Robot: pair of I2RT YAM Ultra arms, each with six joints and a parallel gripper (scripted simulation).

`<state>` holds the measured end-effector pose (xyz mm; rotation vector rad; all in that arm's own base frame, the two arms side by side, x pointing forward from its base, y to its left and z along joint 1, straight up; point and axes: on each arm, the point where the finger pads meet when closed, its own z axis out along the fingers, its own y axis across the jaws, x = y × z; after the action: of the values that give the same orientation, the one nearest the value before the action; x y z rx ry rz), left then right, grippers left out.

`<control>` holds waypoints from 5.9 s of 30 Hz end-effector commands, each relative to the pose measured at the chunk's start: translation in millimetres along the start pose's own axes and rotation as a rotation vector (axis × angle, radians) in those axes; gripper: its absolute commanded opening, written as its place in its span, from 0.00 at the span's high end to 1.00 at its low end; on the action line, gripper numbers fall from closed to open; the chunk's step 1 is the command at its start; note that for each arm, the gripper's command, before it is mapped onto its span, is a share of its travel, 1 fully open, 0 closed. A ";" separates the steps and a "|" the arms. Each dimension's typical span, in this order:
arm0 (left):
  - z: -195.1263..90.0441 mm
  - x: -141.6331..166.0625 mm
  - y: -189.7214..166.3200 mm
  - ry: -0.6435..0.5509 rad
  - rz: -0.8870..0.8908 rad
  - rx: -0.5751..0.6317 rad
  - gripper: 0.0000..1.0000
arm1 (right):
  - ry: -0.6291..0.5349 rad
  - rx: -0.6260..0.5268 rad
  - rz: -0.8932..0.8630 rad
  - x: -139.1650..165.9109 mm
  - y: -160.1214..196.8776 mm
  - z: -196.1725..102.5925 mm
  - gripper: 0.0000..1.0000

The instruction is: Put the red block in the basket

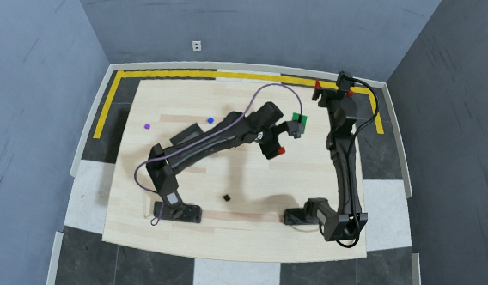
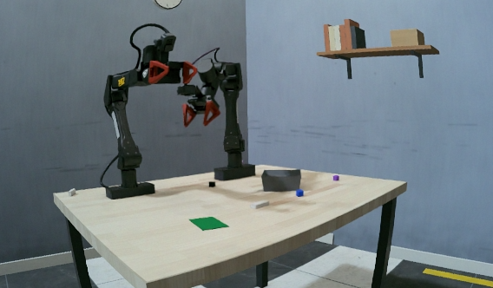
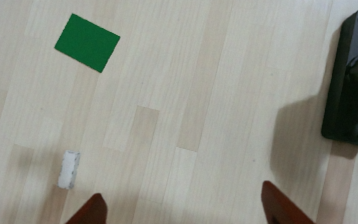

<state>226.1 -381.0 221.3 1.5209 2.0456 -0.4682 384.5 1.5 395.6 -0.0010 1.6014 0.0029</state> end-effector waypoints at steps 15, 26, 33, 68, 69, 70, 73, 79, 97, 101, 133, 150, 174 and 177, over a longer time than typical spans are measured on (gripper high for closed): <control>-28.3 122.6 -39.1 0.026 -0.126 -0.028 0.00 | -0.015 0.001 -0.001 -5.8 -0.2 -1.6 0.00; -49.1 247.2 -75.8 0.109 -0.207 -0.037 0.00 | -0.015 0.001 -0.001 -5.8 -0.2 -1.6 0.00; -54.0 275.7 -85.0 0.109 -0.220 -0.039 0.00 | -0.015 0.001 -0.001 -5.8 -0.2 -1.6 0.00; -69.2 297.9 -11.0 0.051 -0.591 -0.299 0.00 | -0.015 0.001 -0.001 -5.8 -0.2 -1.6 0.00; -71.1 302.0 -4.5 0.056 -0.627 -0.324 0.00 | -0.015 0.001 -0.001 -5.8 -0.2 -1.6 0.00; -73.4 306.1 1.8 0.058 -0.663 -0.350 0.00 | -0.015 0.001 -0.001 -5.8 -0.2 -1.6 0.00; -82.4 318.9 20.3 0.056 -0.772 -0.431 0.00 | -0.015 0.001 -0.001 -5.8 -0.2 -1.6 0.00; -104.9 348.6 51.6 0.046 -0.987 -0.592 0.00 | -0.015 0.001 -0.001 -5.8 -0.2 -1.6 0.00; -169.4 430.7 80.9 0.023 -1.456 -0.955 0.00 | -0.015 0.001 -0.001 -5.8 -0.2 -1.6 0.00; -174.7 437.6 80.2 0.022 -1.492 -0.984 0.00 | -0.015 0.001 -0.001 -5.8 -0.2 -1.6 0.00; -150.5 465.9 111.5 0.040 -2.185 -0.916 0.54 | 0.000 -0.559 -0.087 84.9 214.3 -29.7 0.00; -110.8 500.4 123.5 0.220 -2.555 -0.871 0.54 | 0.078 -1.187 -0.226 211.0 368.5 -219.1 0.00; -104.9 506.6 129.1 0.236 -2.552 -0.865 0.54 | 0.110 -1.304 -0.268 237.0 378.4 -264.4 0.00; -102.0 510.5 133.2 0.235 -2.554 -0.865 0.54 | 0.110 -1.304 -0.268 237.0 378.4 -264.4 0.00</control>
<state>194.4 92.9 -9.8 -2.0700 2.4387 0.0110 111.1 376.0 161.0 -1.2445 1.4658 0.8378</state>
